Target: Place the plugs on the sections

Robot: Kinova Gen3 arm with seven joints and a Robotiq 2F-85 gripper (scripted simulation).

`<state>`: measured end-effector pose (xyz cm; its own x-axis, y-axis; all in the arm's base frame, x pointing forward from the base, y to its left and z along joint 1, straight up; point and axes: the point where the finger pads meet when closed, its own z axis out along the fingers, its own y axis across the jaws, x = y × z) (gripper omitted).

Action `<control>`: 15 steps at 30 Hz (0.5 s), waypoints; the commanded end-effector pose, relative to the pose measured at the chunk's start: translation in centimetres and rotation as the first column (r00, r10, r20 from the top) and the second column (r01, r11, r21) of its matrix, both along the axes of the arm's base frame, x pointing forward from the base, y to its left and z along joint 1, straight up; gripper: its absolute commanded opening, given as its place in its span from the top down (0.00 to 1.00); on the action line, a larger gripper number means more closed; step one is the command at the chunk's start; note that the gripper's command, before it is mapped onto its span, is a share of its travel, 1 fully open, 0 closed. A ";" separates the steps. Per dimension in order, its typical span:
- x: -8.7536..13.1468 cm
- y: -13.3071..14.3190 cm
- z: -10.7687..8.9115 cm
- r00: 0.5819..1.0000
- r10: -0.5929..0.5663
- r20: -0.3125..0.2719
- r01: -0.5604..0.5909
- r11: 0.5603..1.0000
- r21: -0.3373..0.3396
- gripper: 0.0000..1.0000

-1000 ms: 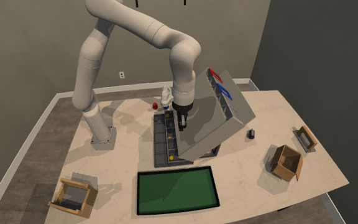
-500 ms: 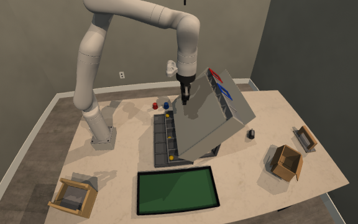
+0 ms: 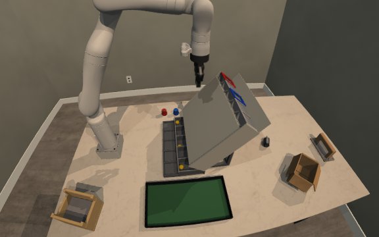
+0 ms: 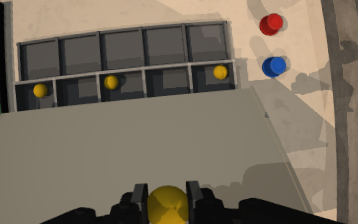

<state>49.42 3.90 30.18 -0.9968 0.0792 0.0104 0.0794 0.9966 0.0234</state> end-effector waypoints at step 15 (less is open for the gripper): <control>7.7 1.9 0.7 1.000 0.013 0.007 -0.013 1.000 -0.001 1.00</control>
<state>50.48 5.87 30.94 -0.9979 0.0646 0.0032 0.0647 0.9977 0.0218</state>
